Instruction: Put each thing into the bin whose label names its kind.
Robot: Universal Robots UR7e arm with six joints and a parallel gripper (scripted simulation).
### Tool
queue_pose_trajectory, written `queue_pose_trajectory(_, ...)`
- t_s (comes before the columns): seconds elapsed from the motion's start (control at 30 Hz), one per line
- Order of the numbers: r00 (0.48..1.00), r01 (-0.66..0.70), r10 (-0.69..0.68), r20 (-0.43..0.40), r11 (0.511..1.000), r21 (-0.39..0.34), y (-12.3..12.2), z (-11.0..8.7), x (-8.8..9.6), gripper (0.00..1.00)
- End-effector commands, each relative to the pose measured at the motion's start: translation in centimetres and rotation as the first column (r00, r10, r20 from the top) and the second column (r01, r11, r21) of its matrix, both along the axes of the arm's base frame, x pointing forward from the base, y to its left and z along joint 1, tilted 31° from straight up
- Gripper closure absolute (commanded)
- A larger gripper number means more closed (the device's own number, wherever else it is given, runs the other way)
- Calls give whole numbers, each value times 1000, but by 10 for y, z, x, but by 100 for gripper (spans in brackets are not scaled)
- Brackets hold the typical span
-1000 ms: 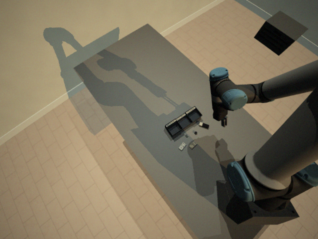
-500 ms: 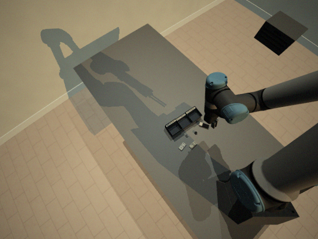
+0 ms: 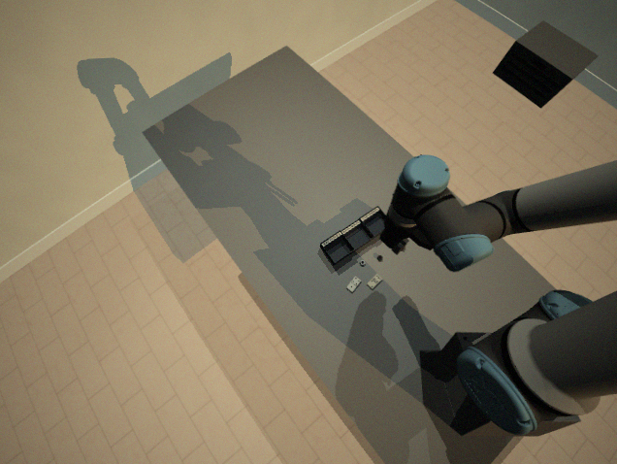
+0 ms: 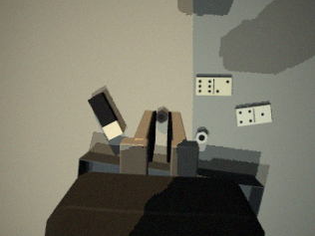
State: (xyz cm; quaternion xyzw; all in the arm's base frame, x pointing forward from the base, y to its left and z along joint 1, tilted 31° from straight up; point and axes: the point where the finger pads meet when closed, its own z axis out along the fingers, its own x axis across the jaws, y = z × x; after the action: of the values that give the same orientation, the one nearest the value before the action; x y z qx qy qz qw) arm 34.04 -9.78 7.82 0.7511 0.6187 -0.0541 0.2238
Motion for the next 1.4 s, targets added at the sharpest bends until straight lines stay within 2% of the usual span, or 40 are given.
queue_pose_trajectory(0.0,997,-29,30,74,1000,-10,20,4,6,69)
queue_pose_trajectory(0.03,992,-49,50,119,999,-11,28,6,7,69)
queue_pose_trajectory(0.1,991,-51,52,123,999,-12,44,9,10,69)
queue_pose_trajectory(0.67,991,-51,52,123,999,-12,44,9,10,69)
queue_pose_trajectory(0.77,981,-181,184,59,982,-53,24,6,25,69)
queue_pose_trajectory(1.03,933,-359,356,-49,928,-99,-31,-2,63,69)
queue_pose_trajectory(1.1,933,-359,356,-49,928,-99,-31,-2,63,69)
queue_pose_trajectory(1.13,906,-422,414,-89,900,-110,-37,-3,67,69)
queue_pose_trajectory(1.37,826,-557,533,-184,821,-122,-85,-10,101,69)
